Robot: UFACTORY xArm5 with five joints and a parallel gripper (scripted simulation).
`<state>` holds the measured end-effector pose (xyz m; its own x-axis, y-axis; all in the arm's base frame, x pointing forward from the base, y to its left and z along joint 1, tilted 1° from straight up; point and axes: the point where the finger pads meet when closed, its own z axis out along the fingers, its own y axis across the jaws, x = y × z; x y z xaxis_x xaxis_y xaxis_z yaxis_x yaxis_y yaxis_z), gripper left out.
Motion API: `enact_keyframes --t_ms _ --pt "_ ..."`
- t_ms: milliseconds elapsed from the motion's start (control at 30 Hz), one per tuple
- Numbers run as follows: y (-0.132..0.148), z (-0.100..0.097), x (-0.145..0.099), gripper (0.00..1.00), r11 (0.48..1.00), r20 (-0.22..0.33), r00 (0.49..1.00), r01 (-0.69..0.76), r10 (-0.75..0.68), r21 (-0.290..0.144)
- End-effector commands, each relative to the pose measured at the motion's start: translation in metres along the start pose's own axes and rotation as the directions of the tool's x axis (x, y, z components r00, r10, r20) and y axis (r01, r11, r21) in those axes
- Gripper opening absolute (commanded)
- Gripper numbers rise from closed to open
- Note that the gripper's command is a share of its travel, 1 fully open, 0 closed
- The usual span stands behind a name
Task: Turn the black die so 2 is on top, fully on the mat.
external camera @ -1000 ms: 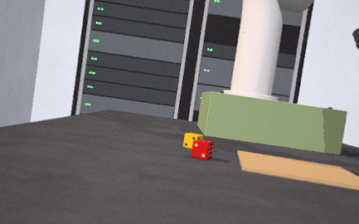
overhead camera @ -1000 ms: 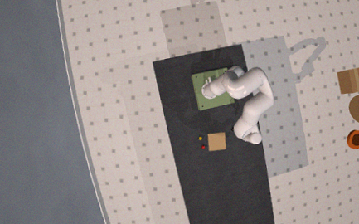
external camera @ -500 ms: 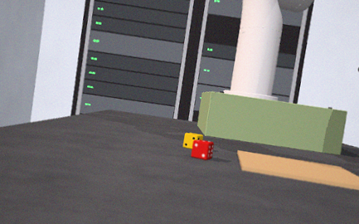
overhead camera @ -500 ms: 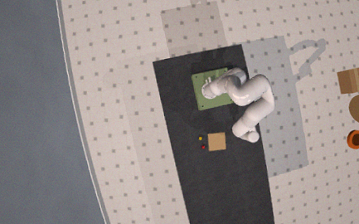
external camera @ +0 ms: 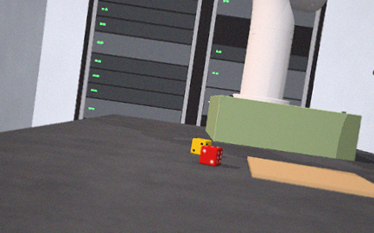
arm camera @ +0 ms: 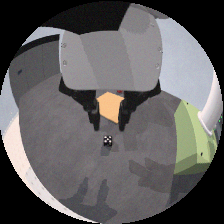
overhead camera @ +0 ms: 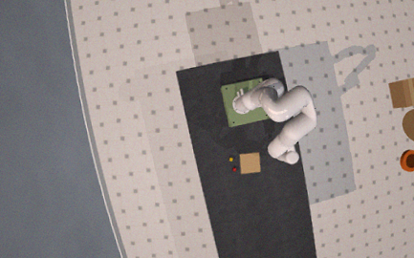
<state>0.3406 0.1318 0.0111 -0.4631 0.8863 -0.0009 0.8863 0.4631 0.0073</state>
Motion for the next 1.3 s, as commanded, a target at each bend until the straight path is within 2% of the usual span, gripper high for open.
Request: enact_keyframes --t_ms 0,833,1267 --pt "0.001 -0.001 0.0 0.36 1.0 0.0 1.0 0.0 0.0 -0.003" --pt "0.001 0.006 0.0 0.36 1.0 0.0 1.0 0.0 0.0 -0.003" --pt "0.001 0.024 0.0 0.36 1.0 0.0 1.0 0.0 0.0 -0.003"
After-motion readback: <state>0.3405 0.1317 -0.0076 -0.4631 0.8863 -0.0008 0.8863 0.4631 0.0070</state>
